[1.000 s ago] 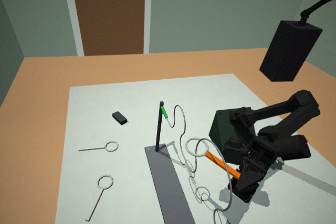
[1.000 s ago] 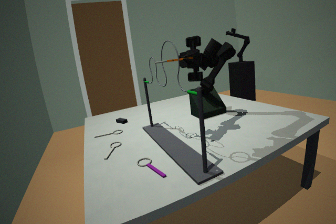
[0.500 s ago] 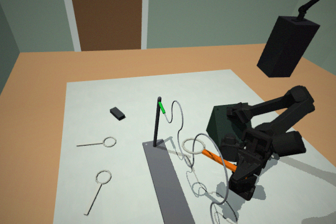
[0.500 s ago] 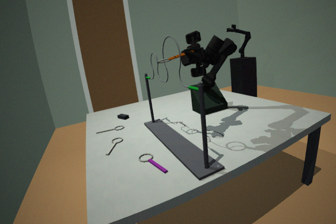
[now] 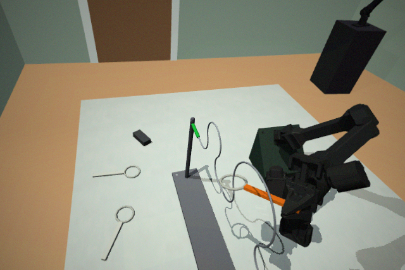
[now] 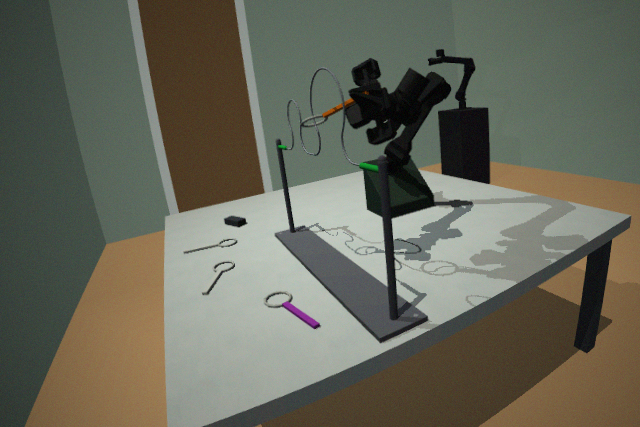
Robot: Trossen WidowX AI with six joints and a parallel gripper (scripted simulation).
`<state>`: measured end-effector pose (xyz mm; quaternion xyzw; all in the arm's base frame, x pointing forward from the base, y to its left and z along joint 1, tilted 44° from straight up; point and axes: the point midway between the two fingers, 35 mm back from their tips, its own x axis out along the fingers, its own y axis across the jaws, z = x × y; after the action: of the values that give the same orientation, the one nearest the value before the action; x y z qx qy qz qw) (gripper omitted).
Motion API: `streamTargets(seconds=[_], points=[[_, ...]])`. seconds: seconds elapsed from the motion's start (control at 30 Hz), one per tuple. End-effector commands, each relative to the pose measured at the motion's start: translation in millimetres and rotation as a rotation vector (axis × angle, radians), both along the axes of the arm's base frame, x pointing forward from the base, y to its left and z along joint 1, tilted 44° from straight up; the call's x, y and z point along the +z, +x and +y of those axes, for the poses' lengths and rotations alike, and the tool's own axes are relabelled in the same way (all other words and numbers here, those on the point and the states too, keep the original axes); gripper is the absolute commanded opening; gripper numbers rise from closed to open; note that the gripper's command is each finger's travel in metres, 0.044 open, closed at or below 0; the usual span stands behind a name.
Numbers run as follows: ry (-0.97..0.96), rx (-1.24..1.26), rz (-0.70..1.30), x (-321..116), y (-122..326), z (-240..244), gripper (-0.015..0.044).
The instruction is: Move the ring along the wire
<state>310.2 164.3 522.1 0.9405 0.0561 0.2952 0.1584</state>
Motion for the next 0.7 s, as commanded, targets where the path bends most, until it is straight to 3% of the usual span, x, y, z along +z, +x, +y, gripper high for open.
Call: streamTargets(seconds=[0.0, 0.67], points=[[0.037, 0.002, 0.005, 0.3, 0.3, -0.9, -0.0150], [0.033, 0.002, 0.001, -4.8, -2.7, 19.7, -0.0150]])
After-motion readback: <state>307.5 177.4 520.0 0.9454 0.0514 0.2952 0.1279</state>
